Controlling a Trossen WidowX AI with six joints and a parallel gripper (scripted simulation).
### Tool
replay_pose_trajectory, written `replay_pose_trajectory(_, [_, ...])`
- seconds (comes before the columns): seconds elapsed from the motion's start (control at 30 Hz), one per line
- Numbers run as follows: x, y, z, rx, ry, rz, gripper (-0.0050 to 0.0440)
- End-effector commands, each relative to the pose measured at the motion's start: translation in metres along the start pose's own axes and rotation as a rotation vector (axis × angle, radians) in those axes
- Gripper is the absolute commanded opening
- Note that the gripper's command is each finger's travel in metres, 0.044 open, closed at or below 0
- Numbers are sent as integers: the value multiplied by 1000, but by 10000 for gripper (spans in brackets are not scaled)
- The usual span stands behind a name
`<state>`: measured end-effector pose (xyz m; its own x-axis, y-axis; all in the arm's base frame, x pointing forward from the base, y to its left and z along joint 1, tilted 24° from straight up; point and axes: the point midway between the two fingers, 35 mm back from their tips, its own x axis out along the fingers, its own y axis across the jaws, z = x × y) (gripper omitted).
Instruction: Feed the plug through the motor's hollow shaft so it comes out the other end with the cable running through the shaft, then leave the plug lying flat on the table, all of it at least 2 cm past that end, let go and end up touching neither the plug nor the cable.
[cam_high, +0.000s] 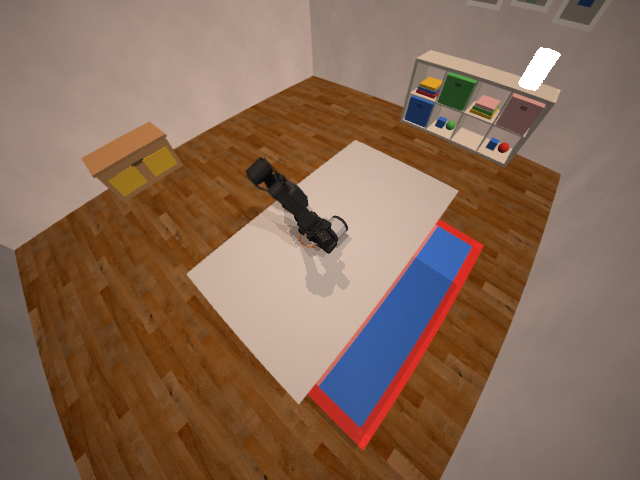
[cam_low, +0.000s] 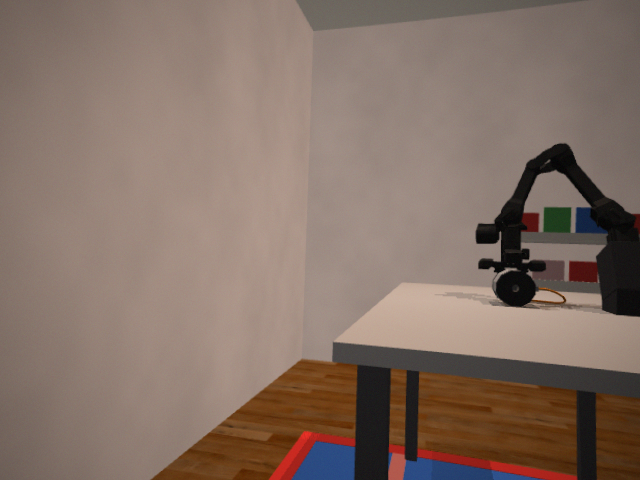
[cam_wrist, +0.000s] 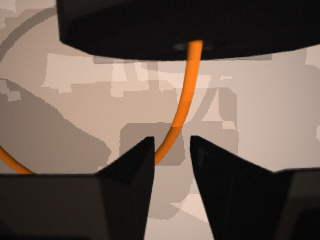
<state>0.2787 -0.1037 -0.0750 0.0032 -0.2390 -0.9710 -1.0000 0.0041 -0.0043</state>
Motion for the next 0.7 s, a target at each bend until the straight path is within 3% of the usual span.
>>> replay_pose_trajectory(0.0, [4,1,0,-5,-5,1,100])
replay_pose_trajectory(0.33, [8,0,3,-5,-5,1,100])
replay_pose_trajectory(0.67, [5,-1,1,-1,0,-2,40])
